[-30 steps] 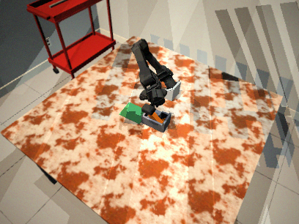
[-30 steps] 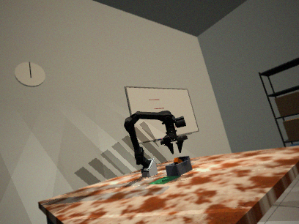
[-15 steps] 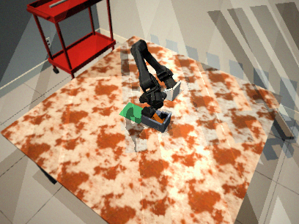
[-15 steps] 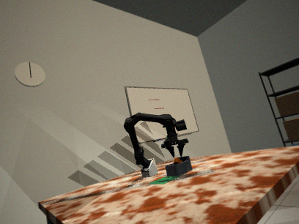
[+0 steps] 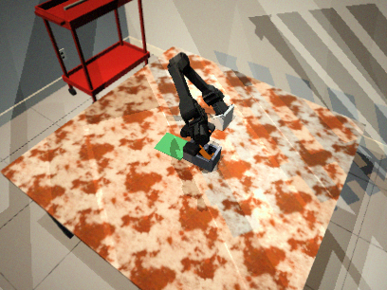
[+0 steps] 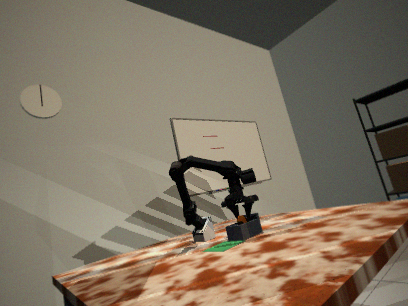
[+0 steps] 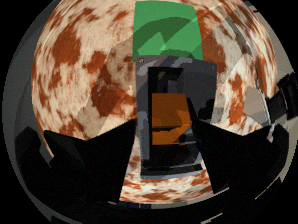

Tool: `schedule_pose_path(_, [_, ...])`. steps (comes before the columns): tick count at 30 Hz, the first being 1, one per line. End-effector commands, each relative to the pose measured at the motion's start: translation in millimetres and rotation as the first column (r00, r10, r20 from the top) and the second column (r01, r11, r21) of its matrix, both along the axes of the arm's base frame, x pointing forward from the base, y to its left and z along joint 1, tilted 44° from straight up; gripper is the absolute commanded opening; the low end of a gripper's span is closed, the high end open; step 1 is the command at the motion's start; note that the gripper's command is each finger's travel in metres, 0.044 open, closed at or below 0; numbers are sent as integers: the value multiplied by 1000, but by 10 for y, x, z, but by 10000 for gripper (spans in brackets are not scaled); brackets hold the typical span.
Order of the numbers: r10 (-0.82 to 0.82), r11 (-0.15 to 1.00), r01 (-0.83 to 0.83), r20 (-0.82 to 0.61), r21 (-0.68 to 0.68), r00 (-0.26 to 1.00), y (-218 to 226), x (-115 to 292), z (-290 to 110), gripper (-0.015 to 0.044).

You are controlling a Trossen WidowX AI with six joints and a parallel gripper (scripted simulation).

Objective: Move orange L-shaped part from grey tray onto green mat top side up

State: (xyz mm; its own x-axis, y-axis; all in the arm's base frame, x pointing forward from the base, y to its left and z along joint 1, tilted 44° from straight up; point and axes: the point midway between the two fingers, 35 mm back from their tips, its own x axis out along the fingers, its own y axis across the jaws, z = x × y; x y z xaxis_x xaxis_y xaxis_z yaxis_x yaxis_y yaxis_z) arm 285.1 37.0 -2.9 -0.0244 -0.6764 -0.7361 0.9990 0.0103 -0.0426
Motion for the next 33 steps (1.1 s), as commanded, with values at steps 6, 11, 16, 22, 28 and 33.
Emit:
schedule_pose_path(6, [-1, 1000, 1, -1, -1, 1000, -51, -9, -47, 254])
schedule_pose_path(11, [-1, 1000, 1, -1, -1, 1000, -51, -9, -47, 142])
schedule_pose_path(16, [-1, 1000, 1, -1, -1, 1000, -51, -9, -47, 109])
schedule_pose_path(22, [-1, 1000, 1, -1, -1, 1000, -51, -9, -47, 30])
schedule_pose_path(28, [-1, 1000, 1, -2, -1, 1000, -49, -9, -45, 0])
schedule_pose_path(33, [0, 1000, 0, -3, -3, 1000, -16, -8, -11, 0])
